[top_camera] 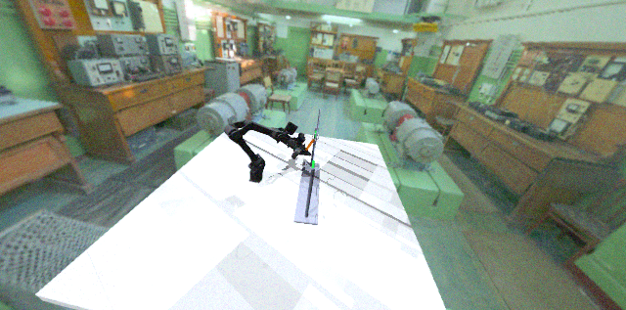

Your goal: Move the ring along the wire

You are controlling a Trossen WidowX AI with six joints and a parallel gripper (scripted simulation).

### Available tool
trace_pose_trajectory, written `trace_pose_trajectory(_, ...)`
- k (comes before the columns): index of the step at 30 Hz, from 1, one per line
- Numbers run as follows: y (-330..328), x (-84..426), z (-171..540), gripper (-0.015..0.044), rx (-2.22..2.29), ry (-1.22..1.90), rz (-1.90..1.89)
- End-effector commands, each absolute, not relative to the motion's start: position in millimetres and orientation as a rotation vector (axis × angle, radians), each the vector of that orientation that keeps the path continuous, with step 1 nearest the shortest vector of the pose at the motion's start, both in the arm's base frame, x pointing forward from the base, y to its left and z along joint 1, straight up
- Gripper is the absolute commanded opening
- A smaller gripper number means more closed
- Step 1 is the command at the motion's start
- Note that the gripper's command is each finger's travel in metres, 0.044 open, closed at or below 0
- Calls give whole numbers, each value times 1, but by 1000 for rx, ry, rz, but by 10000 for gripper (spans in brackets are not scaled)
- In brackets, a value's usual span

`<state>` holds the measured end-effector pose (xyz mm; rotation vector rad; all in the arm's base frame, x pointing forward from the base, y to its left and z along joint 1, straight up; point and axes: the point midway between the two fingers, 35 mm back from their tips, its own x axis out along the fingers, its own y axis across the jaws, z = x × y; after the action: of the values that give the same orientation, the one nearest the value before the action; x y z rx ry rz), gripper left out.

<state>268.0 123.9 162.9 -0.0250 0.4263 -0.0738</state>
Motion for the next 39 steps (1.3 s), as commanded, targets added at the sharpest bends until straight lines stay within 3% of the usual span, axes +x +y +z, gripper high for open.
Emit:
trace_pose_trajectory(1, 124, 268, 159, -150, -22, 424, -79)
trace_pose_trajectory(18, 124, 268, 159, -150, -22, 424, -79)
trace_pose_trajectory(30, 124, 267, 160, 160, -25, 427, -75)
trace_pose_trajectory(39, 128, 242, 169, 160, -21, 436, -79)
